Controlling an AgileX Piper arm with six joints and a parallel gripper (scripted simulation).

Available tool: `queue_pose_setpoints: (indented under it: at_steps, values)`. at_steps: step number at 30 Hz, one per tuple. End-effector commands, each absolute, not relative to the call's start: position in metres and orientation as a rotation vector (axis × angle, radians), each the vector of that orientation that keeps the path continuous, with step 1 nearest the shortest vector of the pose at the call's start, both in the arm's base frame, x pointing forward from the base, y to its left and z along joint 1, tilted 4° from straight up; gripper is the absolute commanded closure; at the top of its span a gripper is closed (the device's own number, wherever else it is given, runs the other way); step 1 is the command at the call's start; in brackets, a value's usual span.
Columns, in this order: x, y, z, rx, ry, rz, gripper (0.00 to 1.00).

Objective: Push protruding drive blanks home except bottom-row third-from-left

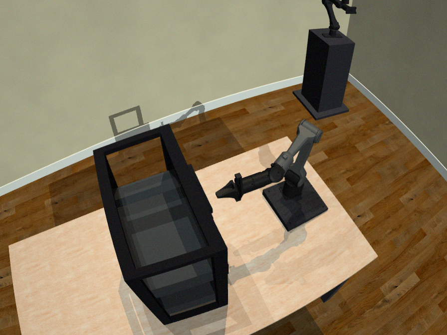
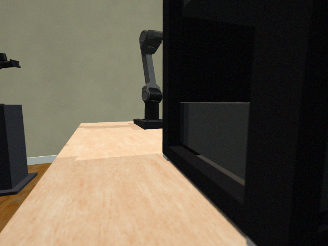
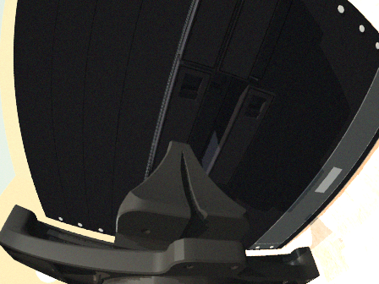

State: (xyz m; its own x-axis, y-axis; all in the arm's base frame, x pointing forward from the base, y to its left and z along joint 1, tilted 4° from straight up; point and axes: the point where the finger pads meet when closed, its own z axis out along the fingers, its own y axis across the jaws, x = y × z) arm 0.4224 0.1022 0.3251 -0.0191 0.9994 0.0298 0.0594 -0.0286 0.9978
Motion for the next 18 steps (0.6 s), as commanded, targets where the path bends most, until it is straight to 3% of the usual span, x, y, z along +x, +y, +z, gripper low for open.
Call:
queue_pose_setpoints:
  at_steps: [1, 18]
  values:
    - [0.441, 0.103, 0.325, 1.262, 1.253, 1.221, 1.00]
    - [0.451, 0.104, 0.324, 1.262, 1.253, 1.221, 1.00]
